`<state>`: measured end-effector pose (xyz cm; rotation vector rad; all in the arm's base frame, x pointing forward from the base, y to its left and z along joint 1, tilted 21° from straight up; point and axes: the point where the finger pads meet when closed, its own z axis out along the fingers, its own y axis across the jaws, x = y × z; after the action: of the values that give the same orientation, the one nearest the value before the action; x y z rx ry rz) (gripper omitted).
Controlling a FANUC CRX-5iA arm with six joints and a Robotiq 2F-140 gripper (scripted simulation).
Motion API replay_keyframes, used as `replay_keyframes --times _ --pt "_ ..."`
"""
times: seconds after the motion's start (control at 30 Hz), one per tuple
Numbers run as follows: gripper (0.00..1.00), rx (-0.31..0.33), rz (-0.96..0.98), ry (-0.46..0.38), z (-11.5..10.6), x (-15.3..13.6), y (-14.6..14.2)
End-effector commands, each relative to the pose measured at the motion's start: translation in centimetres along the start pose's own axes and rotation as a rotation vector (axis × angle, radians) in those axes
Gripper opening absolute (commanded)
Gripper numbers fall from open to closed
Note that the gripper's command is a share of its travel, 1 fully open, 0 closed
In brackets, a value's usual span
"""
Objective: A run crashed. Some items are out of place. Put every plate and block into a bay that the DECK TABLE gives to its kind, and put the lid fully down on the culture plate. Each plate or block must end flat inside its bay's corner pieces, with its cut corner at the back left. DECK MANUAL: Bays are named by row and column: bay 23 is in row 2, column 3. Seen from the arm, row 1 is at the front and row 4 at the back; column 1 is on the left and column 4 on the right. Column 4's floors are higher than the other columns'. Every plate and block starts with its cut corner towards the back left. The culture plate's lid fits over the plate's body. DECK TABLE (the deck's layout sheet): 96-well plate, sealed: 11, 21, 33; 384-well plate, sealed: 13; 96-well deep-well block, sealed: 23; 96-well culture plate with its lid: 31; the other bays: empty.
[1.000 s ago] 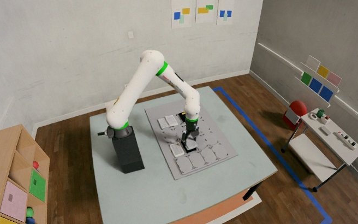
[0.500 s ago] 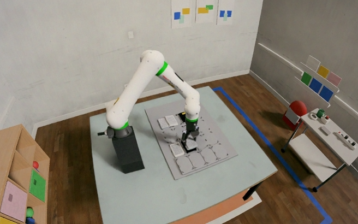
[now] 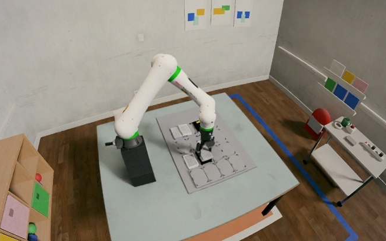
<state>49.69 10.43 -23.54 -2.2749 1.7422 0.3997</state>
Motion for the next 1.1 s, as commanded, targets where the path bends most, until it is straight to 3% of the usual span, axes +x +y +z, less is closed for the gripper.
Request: replay_keyframes --times 0.0,1.07 --pt "0.1 0.001 0.0 0.001 -0.07 0.03 -0.07" --pt "0.1 0.001 0.0 0.001 -0.97 0.03 -0.06"
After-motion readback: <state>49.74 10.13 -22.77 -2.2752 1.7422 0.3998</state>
